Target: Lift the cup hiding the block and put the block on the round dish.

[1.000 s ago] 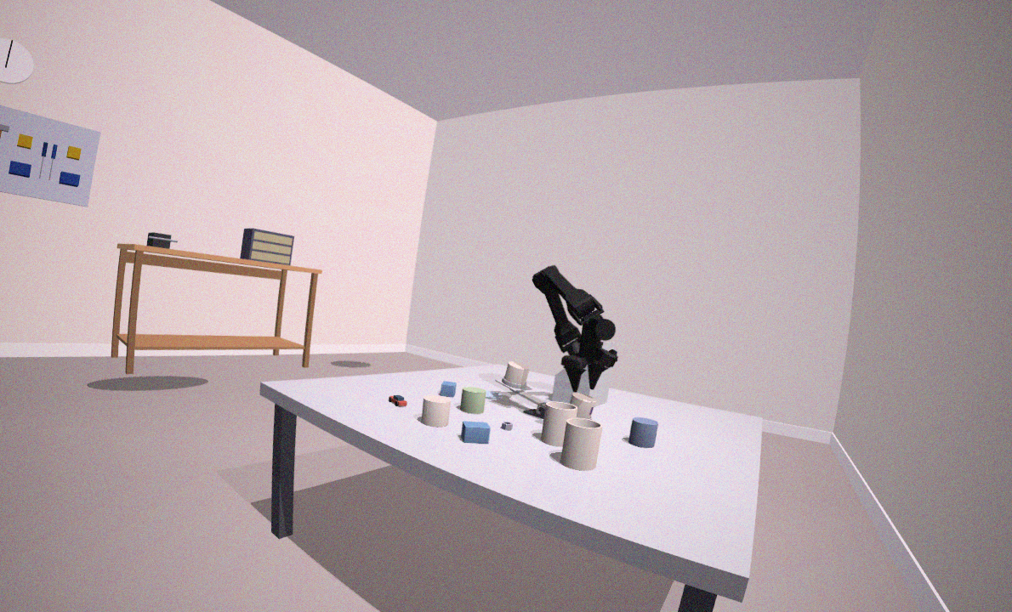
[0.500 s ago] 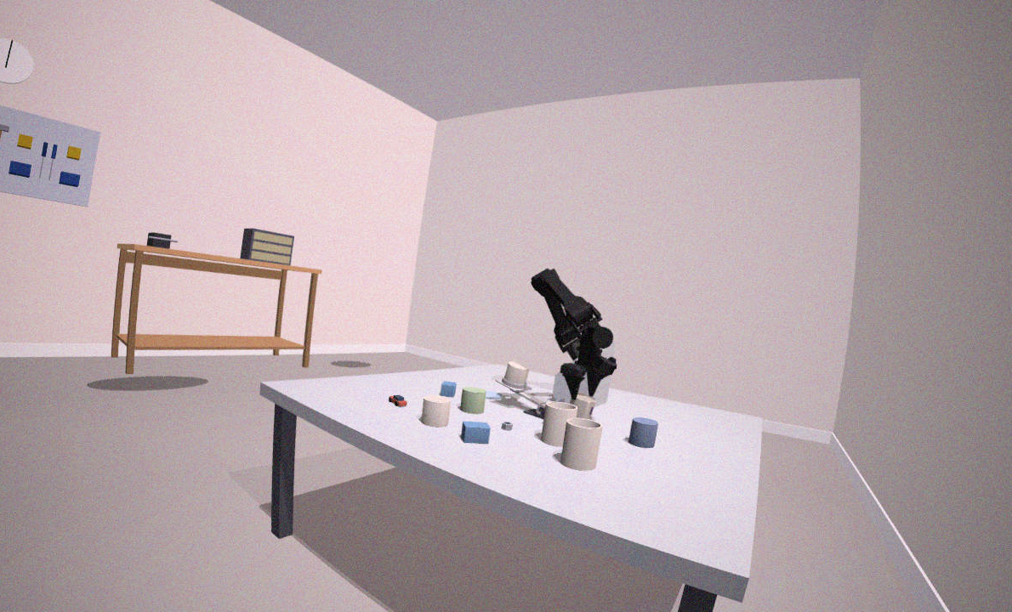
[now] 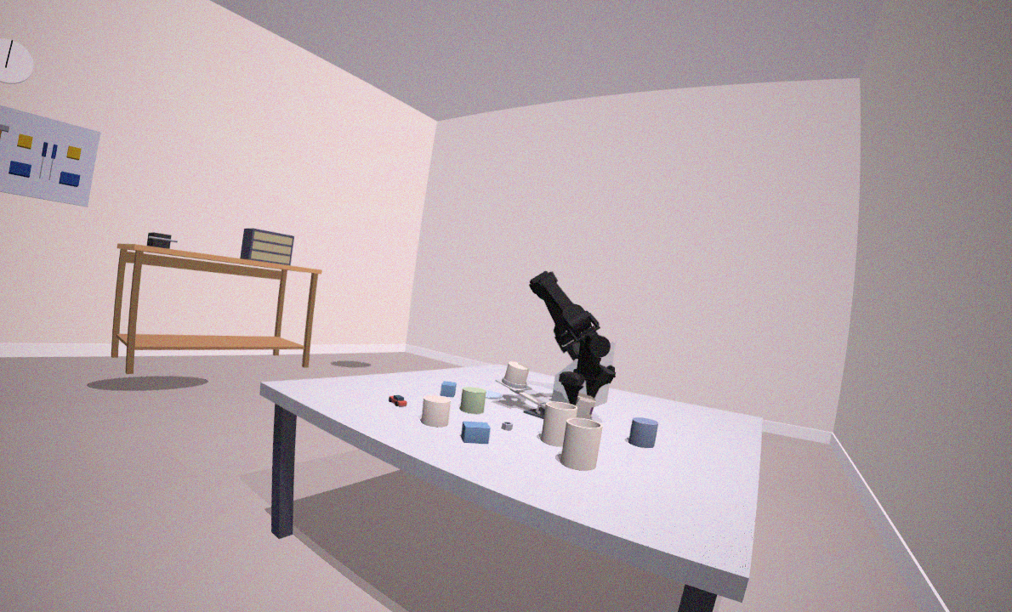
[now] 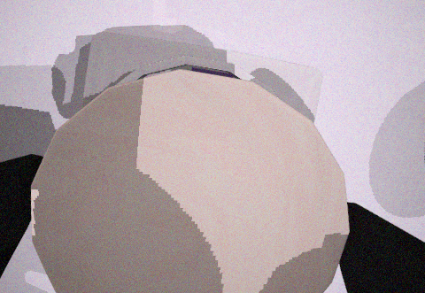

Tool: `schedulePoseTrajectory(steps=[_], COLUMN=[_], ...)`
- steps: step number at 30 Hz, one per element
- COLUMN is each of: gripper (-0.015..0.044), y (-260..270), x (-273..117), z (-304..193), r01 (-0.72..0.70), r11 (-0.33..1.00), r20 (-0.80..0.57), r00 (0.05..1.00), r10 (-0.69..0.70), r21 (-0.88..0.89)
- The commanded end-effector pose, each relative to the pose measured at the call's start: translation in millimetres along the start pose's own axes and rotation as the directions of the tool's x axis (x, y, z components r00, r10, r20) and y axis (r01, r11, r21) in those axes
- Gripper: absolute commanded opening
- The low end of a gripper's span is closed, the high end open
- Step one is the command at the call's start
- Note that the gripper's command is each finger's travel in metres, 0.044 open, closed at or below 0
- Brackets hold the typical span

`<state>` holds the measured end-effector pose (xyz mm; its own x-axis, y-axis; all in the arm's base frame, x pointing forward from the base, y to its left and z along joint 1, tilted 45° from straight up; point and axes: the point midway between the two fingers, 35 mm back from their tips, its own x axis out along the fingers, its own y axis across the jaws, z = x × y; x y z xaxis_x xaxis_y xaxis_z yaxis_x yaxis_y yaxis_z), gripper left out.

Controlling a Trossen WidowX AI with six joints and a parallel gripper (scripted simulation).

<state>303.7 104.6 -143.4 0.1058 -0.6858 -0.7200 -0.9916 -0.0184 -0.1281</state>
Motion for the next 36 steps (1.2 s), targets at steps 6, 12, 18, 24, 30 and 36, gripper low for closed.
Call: schedulePoseTrajectory(steps=[6,12,18,24,30,36], gripper=[0.0440,0.0361,0.0321,0.0203,0.0045,0.0000], y=[1.2,1.3,1.3,1.1,0.0,-1.0], x=[15.4,17.6,17.6,16.5,10.1,3.0], z=[-1.5,-1.7,-1.7,-1.5,-0.5,0.4], r01=[0.000,0.000,0.000,0.000,0.000,0.000], r11=[1.000,1.000,1.000,1.000,1.000,1.000], r20=[-0.005,-0.005,-0.005,-0.005,-0.003,-0.002], r00=[1.000,1.000,1.000,1.000,1.000,1.000], r10=[0.000,0.000,0.000,0.000,0.000,0.000], r21=[-0.002,-0.002,-0.002,-0.002,-0.002,-0.003])
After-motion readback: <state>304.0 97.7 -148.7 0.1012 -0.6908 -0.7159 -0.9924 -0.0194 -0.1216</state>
